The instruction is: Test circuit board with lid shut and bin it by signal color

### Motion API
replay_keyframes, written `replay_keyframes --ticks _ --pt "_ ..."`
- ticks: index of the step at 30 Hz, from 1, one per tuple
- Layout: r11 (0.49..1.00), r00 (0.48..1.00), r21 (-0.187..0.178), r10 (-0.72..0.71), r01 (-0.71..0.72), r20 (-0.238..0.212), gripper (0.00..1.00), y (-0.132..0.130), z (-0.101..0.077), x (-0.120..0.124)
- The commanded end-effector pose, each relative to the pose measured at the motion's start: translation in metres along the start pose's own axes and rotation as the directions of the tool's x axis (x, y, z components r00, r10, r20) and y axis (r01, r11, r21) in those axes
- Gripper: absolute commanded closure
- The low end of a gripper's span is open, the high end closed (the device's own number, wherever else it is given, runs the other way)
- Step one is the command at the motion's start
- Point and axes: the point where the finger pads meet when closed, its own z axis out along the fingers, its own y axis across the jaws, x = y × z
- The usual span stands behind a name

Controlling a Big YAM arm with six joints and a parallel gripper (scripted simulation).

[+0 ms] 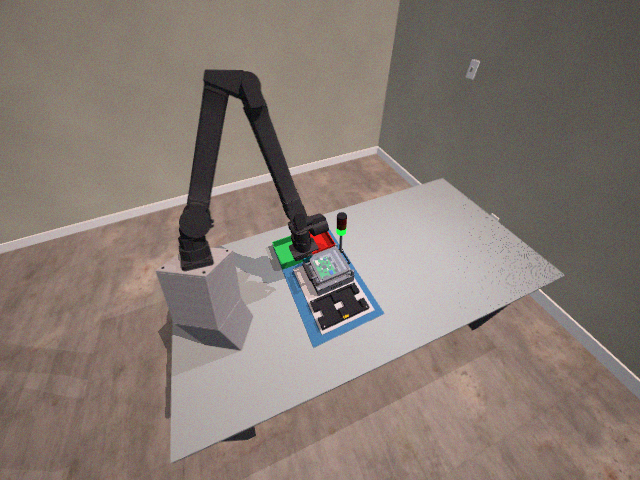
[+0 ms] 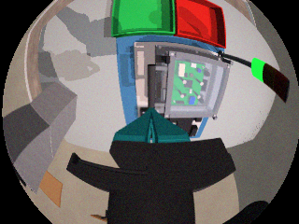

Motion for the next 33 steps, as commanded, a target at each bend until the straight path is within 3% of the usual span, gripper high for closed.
replay_keyframes --ticks 1,24,33 --pt "1.0 1.0 -0.001 -0.011 0.011 0.006 1.0 -0.003 -0.002 -0.004" --pt "1.0 1.0 -0.001 -0.012 0.012 0.006 1.0 -0.003 -0.003 -0.004" --pt "1.0 1.0 0.013 0.0 0.0 0.002 1.0 -0.004 -0.014 0.002"
